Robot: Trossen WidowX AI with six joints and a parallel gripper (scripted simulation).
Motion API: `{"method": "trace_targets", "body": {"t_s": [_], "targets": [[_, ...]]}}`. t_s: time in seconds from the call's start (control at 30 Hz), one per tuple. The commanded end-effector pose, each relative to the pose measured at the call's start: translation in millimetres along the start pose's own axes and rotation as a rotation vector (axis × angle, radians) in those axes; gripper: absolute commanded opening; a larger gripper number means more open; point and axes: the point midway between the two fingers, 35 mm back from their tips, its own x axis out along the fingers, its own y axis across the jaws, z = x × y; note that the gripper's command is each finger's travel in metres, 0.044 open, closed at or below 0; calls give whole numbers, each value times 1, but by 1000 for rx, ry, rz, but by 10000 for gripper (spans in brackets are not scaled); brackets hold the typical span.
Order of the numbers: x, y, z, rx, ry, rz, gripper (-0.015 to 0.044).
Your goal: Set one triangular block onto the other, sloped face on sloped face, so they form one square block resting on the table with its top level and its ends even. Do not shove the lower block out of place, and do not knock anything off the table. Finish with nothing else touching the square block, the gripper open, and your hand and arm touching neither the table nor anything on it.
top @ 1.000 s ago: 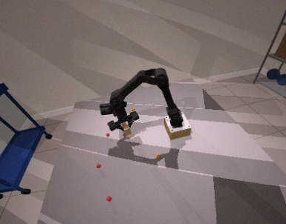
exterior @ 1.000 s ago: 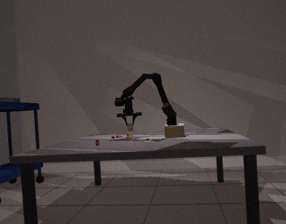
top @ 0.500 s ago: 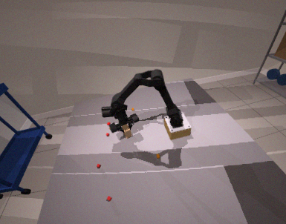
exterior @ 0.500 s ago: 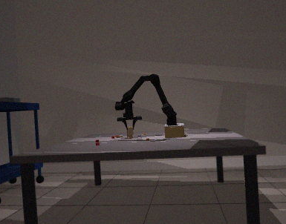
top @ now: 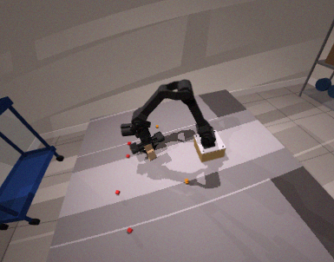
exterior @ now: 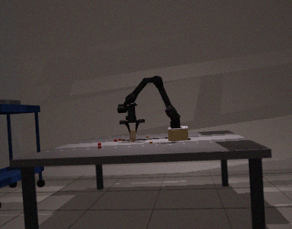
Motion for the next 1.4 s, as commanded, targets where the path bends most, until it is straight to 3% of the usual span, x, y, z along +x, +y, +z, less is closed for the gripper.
{"method": "trace_targets", "body": {"t_s": [0.0, 1.37], "targets": [[0, 1, 0, -8, 4, 6, 0], [17, 3, 7, -10, 5, 5, 0]]}}
